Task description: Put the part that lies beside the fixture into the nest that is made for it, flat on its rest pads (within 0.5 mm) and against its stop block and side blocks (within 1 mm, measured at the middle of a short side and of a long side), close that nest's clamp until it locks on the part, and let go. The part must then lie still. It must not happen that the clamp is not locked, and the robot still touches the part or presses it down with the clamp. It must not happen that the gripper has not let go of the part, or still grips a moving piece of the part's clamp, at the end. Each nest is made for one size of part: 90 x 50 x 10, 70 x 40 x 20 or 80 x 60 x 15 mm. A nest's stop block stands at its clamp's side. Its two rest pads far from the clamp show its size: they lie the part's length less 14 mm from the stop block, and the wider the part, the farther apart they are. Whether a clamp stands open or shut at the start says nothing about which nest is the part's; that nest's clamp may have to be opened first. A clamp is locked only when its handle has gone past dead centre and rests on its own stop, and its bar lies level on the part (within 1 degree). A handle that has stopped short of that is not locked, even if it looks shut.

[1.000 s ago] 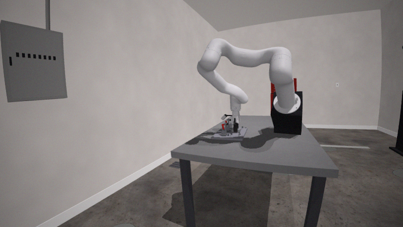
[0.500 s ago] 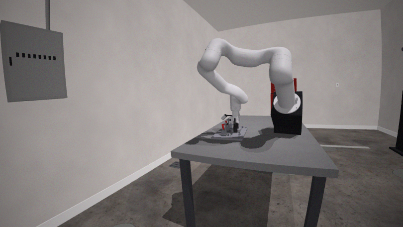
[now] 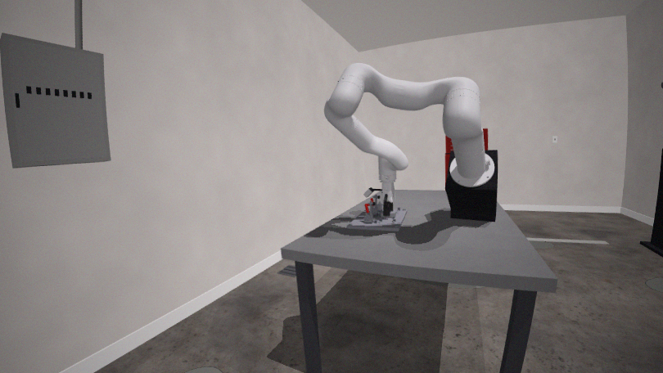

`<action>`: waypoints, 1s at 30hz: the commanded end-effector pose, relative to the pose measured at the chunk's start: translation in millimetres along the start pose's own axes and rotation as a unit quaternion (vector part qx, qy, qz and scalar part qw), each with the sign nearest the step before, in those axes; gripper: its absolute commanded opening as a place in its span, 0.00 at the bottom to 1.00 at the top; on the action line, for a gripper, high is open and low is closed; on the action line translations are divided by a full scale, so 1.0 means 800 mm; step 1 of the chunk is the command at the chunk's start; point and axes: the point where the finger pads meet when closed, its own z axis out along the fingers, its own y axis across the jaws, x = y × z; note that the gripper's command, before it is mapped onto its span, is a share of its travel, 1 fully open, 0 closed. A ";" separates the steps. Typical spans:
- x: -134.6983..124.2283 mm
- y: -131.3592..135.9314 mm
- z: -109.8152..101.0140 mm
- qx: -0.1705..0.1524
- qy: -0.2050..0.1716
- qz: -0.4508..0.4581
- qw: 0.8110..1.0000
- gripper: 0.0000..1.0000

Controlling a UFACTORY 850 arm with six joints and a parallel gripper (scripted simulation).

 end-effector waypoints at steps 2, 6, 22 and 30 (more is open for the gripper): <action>0.000 0.000 0.000 0.000 0.000 0.000 1.000 1.00; 0.000 0.000 0.000 0.000 0.000 0.000 1.000 1.00; 0.000 0.000 -0.003 0.000 0.000 0.000 1.000 1.00; 0.000 0.000 -0.026 0.000 0.000 0.000 1.000 1.00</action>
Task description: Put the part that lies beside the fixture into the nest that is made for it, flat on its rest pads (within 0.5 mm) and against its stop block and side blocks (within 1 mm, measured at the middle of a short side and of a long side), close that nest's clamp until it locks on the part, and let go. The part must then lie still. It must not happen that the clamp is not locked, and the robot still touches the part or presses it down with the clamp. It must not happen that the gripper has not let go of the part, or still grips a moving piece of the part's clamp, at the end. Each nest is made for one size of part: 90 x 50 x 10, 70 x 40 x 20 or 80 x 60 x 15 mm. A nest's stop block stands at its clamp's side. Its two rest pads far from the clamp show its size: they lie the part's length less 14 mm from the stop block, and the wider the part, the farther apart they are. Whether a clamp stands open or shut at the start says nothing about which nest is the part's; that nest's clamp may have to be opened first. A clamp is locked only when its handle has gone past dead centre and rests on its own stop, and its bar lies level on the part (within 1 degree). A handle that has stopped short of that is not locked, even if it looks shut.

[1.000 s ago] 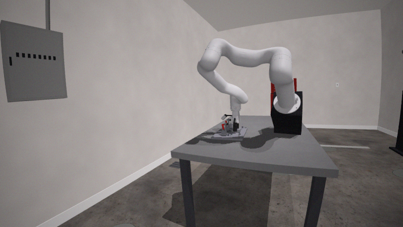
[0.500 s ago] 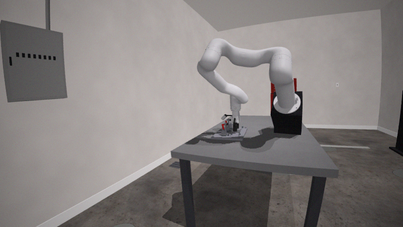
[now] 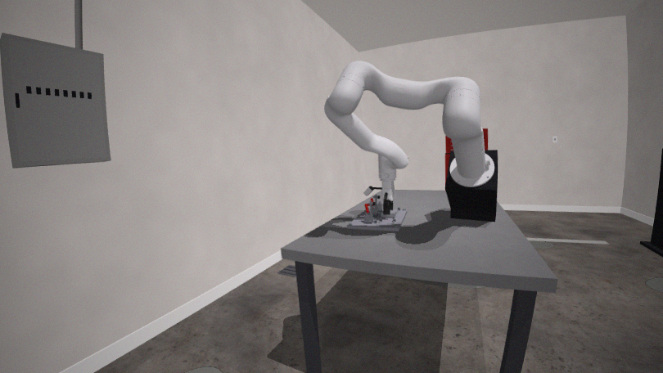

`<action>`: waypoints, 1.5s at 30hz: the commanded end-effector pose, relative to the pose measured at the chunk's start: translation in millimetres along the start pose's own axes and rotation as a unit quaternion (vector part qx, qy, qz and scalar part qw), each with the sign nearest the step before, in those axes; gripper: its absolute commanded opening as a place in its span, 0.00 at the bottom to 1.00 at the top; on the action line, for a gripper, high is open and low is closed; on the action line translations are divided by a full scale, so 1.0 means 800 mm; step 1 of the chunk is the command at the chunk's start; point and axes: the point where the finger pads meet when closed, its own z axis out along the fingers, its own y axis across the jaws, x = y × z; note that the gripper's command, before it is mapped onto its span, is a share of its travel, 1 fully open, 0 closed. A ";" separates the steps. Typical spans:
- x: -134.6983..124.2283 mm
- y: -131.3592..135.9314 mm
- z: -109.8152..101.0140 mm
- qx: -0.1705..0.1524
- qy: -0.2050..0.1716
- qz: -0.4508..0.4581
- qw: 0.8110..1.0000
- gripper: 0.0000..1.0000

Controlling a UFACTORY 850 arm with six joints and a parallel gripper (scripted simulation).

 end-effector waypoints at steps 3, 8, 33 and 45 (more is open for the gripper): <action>0.001 0.000 -0.030 0.000 0.000 0.000 1.000 1.00; 0.001 0.000 -0.051 0.000 0.000 0.000 1.000 1.00; 0.001 0.000 -0.066 0.000 0.000 0.000 1.000 1.00; 0.001 0.000 -0.066 0.000 0.000 0.000 1.000 0.00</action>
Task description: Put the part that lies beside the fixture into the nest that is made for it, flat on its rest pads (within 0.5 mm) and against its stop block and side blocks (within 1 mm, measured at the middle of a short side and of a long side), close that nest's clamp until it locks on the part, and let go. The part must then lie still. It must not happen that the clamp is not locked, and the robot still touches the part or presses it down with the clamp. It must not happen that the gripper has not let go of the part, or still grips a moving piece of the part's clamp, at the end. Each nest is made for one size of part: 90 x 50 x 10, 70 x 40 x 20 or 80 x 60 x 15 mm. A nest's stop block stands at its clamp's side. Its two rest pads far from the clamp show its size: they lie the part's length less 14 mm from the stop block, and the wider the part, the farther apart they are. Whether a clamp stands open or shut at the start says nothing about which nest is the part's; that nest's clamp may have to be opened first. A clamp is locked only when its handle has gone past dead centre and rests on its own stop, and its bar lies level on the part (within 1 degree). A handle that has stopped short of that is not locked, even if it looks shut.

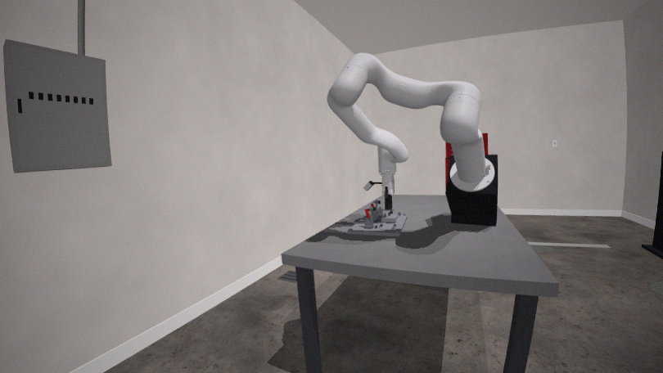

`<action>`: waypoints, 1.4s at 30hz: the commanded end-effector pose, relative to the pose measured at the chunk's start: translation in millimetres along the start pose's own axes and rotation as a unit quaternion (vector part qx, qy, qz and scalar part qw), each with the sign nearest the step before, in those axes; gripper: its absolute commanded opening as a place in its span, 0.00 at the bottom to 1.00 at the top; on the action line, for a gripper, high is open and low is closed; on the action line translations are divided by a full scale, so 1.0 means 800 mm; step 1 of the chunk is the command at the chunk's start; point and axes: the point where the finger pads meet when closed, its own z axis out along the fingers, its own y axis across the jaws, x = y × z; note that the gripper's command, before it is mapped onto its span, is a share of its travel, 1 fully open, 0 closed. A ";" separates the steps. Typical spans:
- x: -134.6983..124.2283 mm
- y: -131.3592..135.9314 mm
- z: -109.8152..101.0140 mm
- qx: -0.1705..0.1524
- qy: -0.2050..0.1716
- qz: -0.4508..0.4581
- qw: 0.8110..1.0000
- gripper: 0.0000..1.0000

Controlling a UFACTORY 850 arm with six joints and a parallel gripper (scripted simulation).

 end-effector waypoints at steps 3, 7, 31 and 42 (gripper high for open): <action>0.001 0.000 0.000 0.000 0.000 0.000 1.000 0.00; 0.001 0.000 0.000 0.000 0.000 0.000 1.000 0.00; 0.001 0.000 0.014 0.000 0.000 0.000 1.000 0.00; 0.001 0.000 0.026 0.000 0.000 0.000 1.000 0.00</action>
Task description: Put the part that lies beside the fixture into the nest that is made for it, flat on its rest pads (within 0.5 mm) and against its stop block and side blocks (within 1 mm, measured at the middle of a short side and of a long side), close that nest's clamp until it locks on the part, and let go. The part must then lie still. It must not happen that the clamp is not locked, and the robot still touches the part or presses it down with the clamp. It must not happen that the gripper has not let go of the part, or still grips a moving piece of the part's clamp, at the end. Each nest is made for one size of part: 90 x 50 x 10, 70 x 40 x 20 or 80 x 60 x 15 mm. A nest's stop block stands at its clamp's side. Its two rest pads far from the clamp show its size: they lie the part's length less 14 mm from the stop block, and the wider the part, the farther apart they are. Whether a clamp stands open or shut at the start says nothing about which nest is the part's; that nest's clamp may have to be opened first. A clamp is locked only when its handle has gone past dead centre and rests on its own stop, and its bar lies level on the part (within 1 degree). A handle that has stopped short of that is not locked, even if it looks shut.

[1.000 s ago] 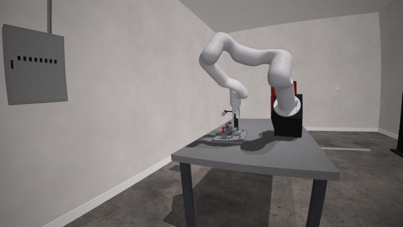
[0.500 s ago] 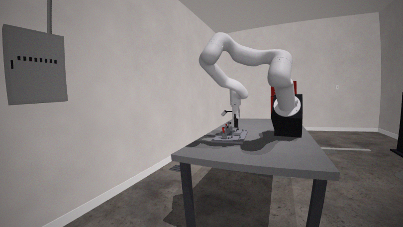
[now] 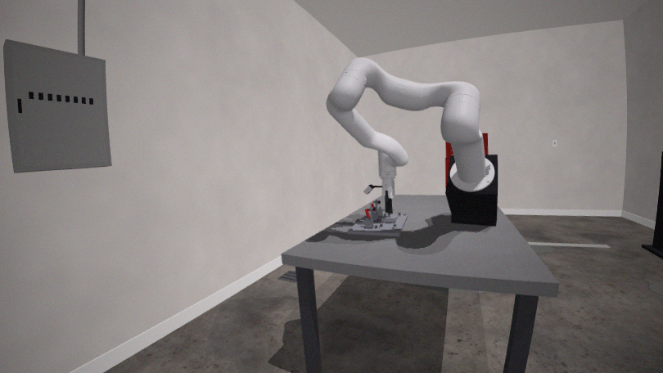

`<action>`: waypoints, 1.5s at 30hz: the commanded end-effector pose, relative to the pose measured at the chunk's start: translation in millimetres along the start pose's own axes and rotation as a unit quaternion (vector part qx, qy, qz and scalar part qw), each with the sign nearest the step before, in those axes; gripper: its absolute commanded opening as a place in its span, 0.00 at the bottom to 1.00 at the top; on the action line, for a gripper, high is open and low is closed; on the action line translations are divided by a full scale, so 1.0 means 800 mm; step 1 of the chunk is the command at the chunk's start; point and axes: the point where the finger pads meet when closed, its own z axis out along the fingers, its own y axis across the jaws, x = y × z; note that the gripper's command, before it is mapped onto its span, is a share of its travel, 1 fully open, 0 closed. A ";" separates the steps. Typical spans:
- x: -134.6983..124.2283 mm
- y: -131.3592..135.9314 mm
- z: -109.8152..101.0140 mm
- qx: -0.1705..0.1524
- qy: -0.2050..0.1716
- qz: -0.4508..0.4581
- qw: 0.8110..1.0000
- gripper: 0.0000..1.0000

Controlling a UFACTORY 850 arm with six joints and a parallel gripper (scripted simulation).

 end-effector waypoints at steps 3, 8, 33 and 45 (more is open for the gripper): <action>0.001 0.000 0.004 0.000 0.001 0.000 1.000 0.00; 0.001 -0.001 0.004 0.000 0.001 0.000 1.000 0.00; 0.000 -0.048 0.004 0.000 0.001 0.000 1.000 0.00; 0.000 -0.048 0.013 0.000 0.001 0.000 1.000 0.00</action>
